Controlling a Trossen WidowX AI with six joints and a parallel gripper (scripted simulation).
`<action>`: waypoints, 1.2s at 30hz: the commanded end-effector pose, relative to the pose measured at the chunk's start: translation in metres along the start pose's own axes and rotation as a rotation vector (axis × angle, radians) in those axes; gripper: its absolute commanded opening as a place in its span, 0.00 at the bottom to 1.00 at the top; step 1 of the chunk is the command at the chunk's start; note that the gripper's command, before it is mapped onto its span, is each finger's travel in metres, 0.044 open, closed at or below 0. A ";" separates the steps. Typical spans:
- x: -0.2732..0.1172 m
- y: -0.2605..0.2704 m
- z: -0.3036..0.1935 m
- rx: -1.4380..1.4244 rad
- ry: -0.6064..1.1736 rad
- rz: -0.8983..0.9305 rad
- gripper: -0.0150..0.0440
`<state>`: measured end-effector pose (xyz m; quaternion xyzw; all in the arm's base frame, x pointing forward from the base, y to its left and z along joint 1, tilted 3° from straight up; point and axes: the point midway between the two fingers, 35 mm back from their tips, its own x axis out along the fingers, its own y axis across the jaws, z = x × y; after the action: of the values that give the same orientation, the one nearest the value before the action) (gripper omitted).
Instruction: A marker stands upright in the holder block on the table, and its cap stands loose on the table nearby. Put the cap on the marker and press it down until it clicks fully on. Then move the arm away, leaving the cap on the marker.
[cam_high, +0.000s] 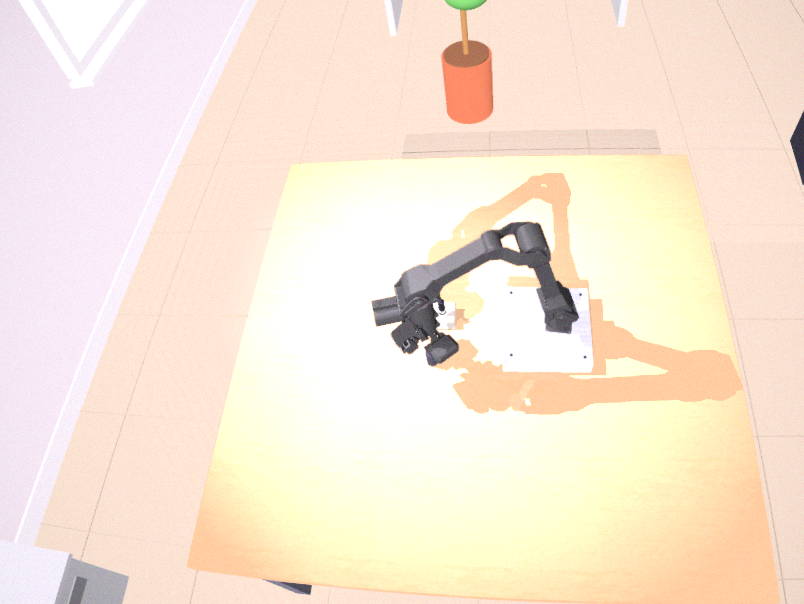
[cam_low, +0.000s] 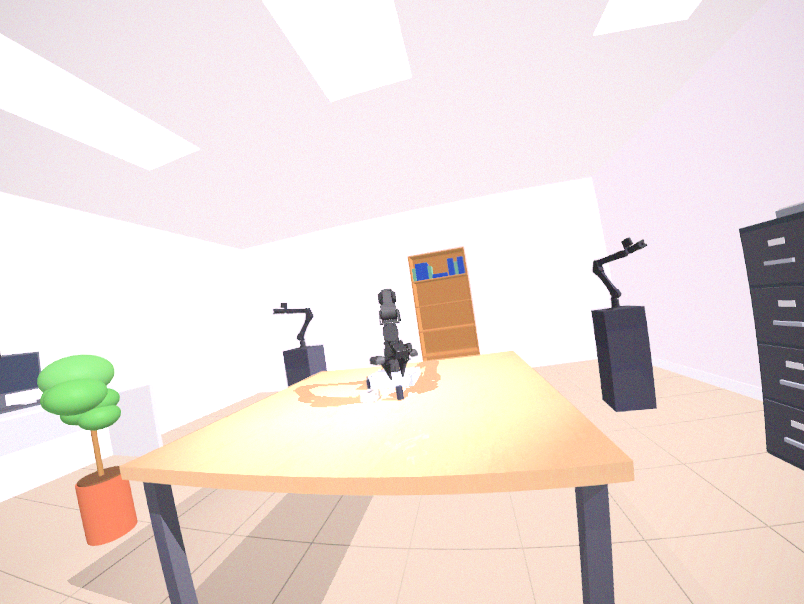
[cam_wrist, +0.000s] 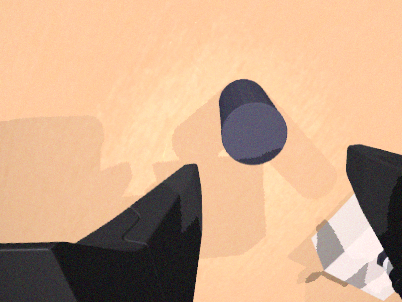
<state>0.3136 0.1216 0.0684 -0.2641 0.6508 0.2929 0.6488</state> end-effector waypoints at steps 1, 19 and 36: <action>0.012 0.001 0.000 -0.004 -0.003 0.003 0.66; 0.036 0.001 0.000 -0.004 -0.003 0.003 0.66; 0.064 0.002 -0.001 -0.004 -0.003 0.003 0.66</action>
<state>0.3132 0.1250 0.0123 -0.2663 0.6459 0.2952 0.6518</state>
